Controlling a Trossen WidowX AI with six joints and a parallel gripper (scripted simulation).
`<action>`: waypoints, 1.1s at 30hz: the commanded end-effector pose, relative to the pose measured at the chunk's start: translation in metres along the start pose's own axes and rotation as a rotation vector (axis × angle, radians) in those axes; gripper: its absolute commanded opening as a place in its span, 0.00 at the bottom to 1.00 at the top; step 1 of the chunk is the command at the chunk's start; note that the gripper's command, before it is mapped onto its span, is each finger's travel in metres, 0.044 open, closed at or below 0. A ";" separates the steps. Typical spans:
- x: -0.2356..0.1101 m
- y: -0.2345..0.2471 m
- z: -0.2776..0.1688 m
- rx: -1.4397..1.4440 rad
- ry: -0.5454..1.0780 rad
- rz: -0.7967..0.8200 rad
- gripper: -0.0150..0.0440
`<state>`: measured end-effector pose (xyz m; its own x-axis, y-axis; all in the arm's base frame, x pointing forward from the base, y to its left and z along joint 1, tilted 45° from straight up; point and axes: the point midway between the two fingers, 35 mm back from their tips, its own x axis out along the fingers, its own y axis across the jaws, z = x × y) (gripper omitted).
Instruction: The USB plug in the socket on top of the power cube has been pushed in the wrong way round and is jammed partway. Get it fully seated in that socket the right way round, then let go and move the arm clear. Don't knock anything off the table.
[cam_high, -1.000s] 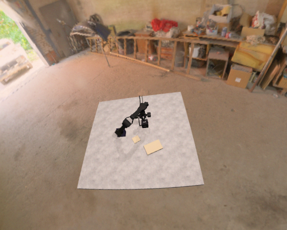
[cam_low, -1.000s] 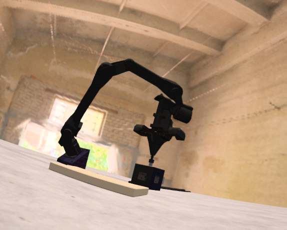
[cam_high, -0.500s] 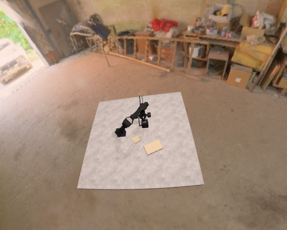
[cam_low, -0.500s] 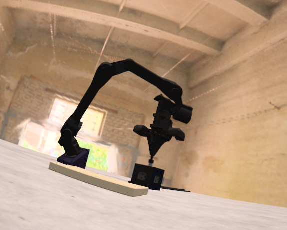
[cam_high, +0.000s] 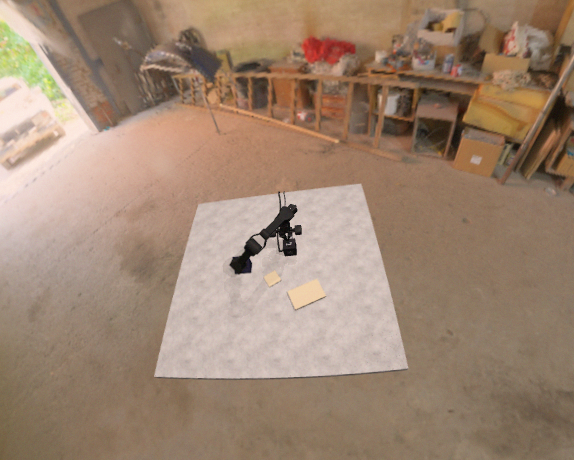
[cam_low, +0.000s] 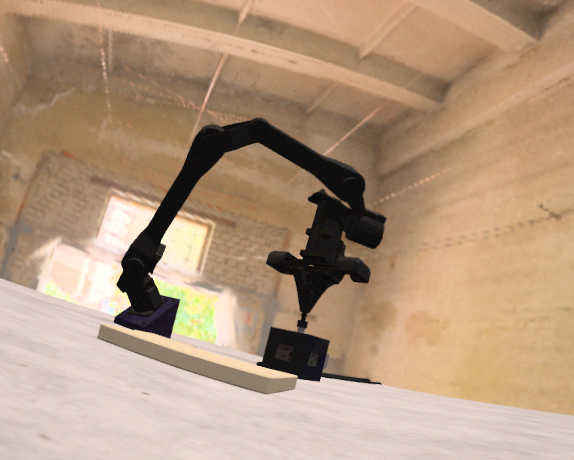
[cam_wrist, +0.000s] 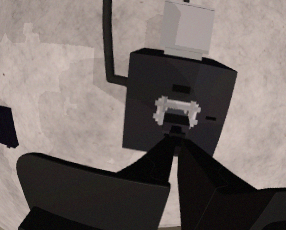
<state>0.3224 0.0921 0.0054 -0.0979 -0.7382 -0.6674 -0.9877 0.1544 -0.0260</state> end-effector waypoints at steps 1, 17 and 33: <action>0.001 -0.001 0.000 -0.004 0.003 -0.006 0.25; 0.003 -0.001 0.000 -0.004 0.003 -0.006 0.25; 0.005 -0.001 0.000 -0.004 0.003 -0.006 0.25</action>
<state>0.3221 0.0894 0.0026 -0.0978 -0.7383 -0.6673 -0.9877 0.1544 -0.0261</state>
